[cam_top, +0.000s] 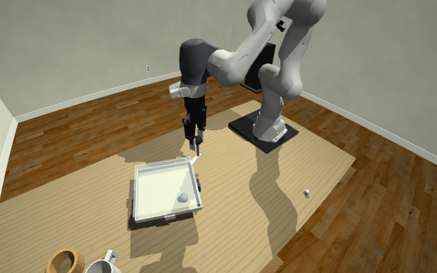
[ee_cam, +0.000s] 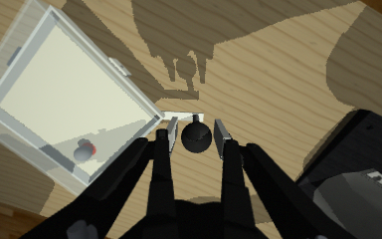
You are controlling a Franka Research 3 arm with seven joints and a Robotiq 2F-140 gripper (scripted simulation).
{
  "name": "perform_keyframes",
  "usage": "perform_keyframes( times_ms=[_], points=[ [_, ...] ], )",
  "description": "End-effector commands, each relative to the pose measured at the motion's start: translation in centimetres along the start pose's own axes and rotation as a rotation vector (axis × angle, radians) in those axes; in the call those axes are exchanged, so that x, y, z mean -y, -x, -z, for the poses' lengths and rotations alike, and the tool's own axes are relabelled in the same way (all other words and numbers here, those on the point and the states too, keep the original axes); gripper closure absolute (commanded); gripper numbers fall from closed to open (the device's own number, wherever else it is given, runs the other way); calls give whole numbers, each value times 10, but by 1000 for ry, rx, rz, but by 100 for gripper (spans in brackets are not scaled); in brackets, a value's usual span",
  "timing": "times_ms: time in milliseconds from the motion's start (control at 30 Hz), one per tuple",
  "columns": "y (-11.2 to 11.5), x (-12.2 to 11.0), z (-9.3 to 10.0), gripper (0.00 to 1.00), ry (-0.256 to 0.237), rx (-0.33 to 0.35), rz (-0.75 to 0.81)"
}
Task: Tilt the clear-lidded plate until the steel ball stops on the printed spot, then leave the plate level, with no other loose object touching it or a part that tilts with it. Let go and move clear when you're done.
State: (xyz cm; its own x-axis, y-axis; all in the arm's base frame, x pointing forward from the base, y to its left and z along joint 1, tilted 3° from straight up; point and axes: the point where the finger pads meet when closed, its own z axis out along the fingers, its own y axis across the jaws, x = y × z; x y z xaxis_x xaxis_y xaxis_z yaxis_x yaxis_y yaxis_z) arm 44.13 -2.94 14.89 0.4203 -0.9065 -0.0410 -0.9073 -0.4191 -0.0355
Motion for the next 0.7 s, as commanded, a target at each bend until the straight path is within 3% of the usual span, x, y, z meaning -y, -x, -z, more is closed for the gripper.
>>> perform_keyframes(
  times_ms=[0,667],
  points=[
    [-2,1,0,64,-4,-3,-1],
    [-2,1,9,64,-4,-3,-1]
  ],
)
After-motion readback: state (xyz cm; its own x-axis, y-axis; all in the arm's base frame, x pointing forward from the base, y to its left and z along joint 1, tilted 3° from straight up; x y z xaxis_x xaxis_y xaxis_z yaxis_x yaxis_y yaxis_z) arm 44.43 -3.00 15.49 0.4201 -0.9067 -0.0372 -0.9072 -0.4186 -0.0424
